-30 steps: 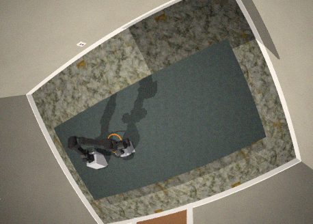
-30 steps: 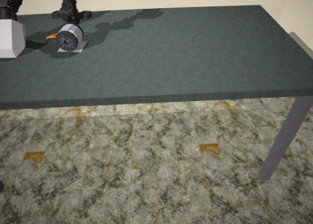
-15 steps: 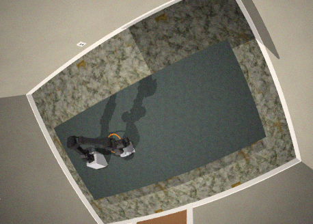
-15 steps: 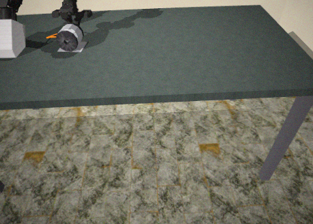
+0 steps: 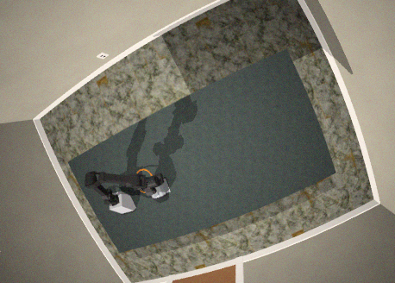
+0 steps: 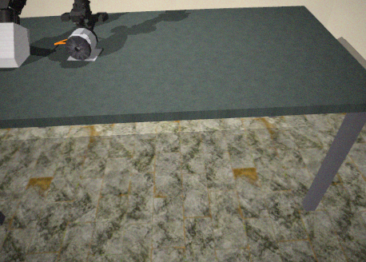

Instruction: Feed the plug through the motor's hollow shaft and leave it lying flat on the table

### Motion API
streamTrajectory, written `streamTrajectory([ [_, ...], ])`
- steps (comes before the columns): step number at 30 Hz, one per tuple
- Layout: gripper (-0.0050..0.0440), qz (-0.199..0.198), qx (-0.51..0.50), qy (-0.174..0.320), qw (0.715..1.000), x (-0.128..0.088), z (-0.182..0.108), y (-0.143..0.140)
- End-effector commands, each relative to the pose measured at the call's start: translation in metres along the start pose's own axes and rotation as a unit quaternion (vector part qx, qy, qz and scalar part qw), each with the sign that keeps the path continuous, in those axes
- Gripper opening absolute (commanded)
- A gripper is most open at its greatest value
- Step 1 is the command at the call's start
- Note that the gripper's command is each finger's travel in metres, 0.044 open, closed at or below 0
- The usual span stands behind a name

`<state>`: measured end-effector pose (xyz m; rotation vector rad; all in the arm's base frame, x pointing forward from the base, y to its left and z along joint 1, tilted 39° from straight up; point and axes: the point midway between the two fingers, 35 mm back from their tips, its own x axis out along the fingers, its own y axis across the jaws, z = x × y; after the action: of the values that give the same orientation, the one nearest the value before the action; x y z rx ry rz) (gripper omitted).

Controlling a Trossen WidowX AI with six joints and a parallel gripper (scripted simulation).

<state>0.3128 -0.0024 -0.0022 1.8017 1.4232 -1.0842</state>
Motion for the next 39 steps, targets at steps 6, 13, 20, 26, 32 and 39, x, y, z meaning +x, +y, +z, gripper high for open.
streamTrajectory([
  [6, 0.0033, 0.0, 0.0, 0.0, 1.0, -0.0002, -0.0001, 0.0002],
  [13, 0.0, 0.0, 0.0, 0.0, 1.0, -0.0002, -0.0001, 0.0002],
  [20, 0.0, -0.002, 0.003, -0.001, 1.0, 0.0013, 0.0077, 0.0001],
  [26, 0.0, -0.002, 0.003, -0.002, 1.0, 0.0017, 0.0097, 0.0001],
  [32, 0.0, -0.002, 0.003, -0.002, 1.0, 0.0017, 0.0097, 0.0001],
  [39, 0.01, -0.001, 0.005, 0.0, 1.0, 0.0007, 0.0083, 0.0003],
])
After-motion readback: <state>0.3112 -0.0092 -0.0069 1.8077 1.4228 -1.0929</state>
